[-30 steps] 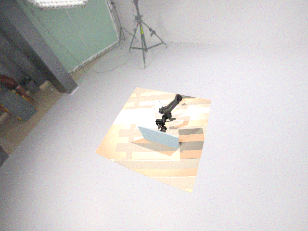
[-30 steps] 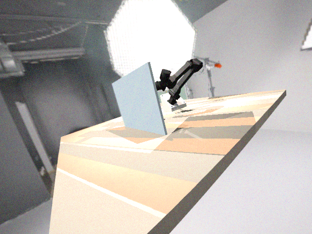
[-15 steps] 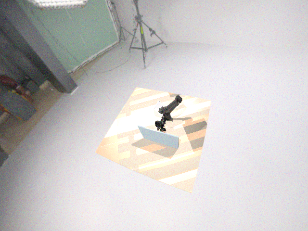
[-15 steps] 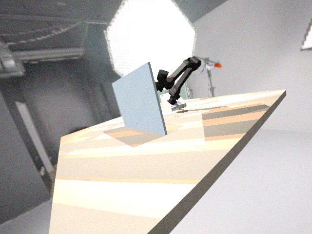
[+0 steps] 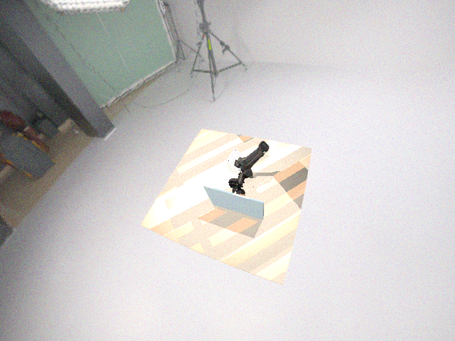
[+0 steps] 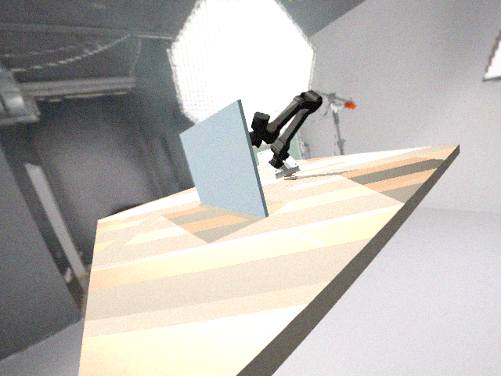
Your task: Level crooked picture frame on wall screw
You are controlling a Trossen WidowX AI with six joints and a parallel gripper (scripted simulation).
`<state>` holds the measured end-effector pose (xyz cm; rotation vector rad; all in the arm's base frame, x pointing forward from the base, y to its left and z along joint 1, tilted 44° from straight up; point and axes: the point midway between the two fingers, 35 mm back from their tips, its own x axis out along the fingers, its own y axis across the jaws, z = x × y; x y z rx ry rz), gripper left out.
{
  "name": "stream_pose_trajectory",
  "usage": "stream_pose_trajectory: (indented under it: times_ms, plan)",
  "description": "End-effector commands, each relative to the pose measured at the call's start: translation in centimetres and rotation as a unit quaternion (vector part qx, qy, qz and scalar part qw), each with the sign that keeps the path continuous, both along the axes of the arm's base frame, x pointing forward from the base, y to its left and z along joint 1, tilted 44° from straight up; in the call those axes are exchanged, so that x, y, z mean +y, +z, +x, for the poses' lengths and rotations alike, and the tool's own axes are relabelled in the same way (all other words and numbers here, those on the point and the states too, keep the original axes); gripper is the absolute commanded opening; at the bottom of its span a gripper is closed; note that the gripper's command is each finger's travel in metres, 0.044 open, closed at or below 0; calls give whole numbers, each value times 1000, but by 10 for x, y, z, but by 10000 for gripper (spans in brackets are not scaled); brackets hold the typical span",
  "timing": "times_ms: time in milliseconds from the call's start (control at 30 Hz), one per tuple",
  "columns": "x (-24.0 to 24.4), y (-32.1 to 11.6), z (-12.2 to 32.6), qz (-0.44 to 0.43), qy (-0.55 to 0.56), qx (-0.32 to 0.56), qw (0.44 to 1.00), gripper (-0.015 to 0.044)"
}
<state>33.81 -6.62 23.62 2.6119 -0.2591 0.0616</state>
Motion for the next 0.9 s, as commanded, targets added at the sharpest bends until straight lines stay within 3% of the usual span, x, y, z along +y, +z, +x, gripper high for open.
stream_pose_trajectory:
  times_ms: [0, 767, 867]
  plan:
    - [-1, 1, 1, -2, -2, -1, 1000, 260]
    - [-1, 1, 1, -2, -2, -1, 1000, 260]
    - [-1, 1, 1, -2, -2, -1, 1000, 181]
